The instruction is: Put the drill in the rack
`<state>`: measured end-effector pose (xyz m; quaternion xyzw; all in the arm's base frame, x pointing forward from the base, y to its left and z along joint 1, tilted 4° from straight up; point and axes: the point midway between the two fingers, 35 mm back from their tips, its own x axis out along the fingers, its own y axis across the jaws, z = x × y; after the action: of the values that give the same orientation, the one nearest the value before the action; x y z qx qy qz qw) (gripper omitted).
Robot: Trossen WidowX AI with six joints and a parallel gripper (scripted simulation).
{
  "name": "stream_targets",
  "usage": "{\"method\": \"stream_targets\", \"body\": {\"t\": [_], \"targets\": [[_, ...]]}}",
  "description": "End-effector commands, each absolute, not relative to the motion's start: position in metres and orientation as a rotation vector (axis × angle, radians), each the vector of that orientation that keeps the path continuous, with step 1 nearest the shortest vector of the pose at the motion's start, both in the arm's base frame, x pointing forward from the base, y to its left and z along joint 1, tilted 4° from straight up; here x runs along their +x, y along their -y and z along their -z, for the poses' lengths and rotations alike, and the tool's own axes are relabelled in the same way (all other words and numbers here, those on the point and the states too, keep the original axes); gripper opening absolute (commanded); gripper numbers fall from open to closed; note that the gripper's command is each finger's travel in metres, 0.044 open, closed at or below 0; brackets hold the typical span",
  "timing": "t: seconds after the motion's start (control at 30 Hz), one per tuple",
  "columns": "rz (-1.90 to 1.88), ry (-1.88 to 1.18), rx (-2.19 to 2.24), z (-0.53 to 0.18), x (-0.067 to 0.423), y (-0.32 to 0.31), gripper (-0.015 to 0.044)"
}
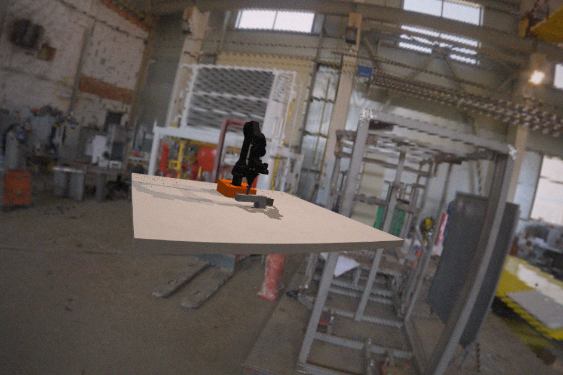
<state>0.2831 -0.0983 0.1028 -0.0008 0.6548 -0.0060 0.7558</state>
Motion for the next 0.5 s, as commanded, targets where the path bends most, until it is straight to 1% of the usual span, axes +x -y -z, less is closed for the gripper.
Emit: {"method": "stream_targets", "body": {"t": [0.0,0.07,0.2,0.37,0.47], "targets": [[0.011,-1.471,0.003,-0.082,0.279,0.100,0.0000],[0.011,-1.471,0.003,-0.080,0.279,0.100,0.0000],[0.011,-1.471,0.003,-0.099,0.281,0.100,0.0105],[0.011,-1.471,0.003,-0.151,0.280,0.099,0.0236],[0.011,-1.471,0.003,-0.160,0.279,0.099,0.0315]]}}
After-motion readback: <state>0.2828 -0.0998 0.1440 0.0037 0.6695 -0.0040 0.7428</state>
